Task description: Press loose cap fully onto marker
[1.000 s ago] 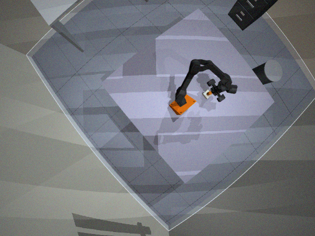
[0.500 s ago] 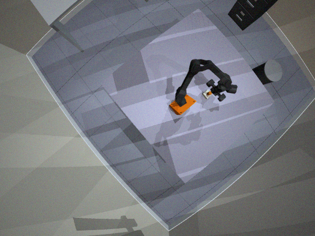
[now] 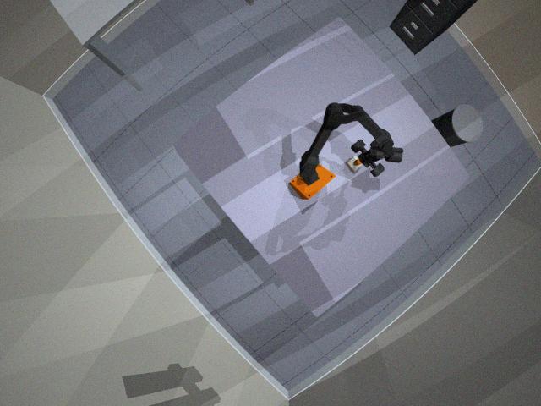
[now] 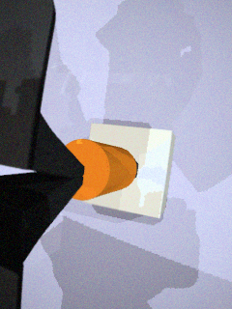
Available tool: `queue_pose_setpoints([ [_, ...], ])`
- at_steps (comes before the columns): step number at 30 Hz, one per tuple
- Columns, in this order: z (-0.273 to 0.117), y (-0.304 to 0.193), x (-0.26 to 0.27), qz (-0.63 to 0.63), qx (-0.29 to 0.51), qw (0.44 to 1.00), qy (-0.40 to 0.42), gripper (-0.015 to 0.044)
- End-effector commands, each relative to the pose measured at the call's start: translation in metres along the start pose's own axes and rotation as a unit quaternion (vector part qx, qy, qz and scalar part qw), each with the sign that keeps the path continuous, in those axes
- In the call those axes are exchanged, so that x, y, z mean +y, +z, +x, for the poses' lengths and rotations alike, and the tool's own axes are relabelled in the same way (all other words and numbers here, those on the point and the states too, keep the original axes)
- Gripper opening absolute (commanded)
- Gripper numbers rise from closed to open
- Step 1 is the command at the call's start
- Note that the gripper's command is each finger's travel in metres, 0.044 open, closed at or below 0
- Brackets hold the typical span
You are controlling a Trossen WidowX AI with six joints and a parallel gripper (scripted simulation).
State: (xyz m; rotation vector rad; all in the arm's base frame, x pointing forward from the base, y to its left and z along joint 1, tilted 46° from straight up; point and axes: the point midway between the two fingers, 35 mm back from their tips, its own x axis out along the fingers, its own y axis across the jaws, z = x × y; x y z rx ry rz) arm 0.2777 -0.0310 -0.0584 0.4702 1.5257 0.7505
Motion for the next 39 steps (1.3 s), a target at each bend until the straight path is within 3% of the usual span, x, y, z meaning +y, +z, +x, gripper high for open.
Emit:
queue_pose_setpoints([
  [1,0.009,-0.001,0.002,0.004,0.001,1.0,0.004,0.0],
  [18,0.01,0.001,0.0,0.0,-0.002,1.0,-0.001,0.0],
  [24,-0.068,0.002,-0.002,0.002,-0.002,1.0,-0.003,0.0],
  [30,-0.077,0.001,-0.001,0.001,-0.001,1.0,-0.002,0.0],
  [39,-0.077,0.001,-0.001,0.001,-0.001,1.0,-0.002,0.0236],
])
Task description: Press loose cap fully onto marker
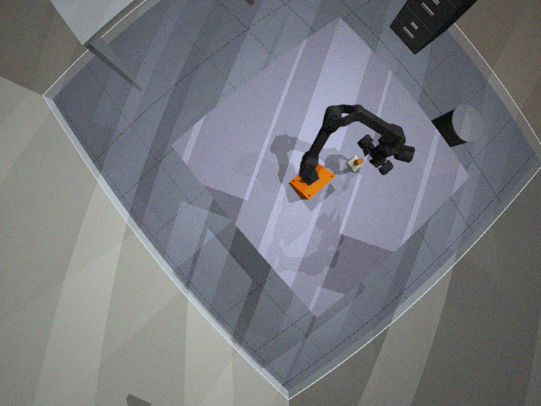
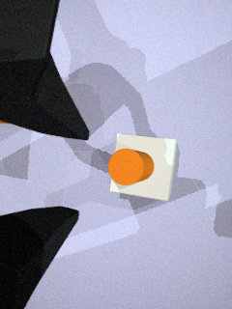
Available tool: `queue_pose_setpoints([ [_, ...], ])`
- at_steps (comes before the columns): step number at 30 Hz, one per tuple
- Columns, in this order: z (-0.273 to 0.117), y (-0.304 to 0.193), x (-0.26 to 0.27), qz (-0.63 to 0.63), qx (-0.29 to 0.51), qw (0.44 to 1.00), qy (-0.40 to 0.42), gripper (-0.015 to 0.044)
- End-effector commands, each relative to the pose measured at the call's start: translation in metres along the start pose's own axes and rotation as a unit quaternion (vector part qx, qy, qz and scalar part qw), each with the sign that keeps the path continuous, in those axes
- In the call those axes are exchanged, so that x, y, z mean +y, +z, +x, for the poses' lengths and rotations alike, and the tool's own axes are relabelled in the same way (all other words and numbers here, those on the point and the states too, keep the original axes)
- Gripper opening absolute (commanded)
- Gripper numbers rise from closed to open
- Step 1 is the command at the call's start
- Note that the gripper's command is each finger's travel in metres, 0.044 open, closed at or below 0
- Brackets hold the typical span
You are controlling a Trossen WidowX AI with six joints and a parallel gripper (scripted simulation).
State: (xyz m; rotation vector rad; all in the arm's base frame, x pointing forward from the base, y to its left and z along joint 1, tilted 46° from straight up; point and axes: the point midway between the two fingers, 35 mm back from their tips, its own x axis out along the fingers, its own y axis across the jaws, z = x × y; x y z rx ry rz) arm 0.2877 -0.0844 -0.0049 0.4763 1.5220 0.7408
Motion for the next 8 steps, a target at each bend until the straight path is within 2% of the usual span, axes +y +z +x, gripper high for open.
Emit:
queue_pose_setpoints([
  [1,-0.0009,-0.0008,-0.0001,-0.003,0.003,1.0,-0.001,0.0263],
  [8,-0.0009,-0.0008,-0.0001,-0.003,0.003,1.0,-0.001,0.044],
])
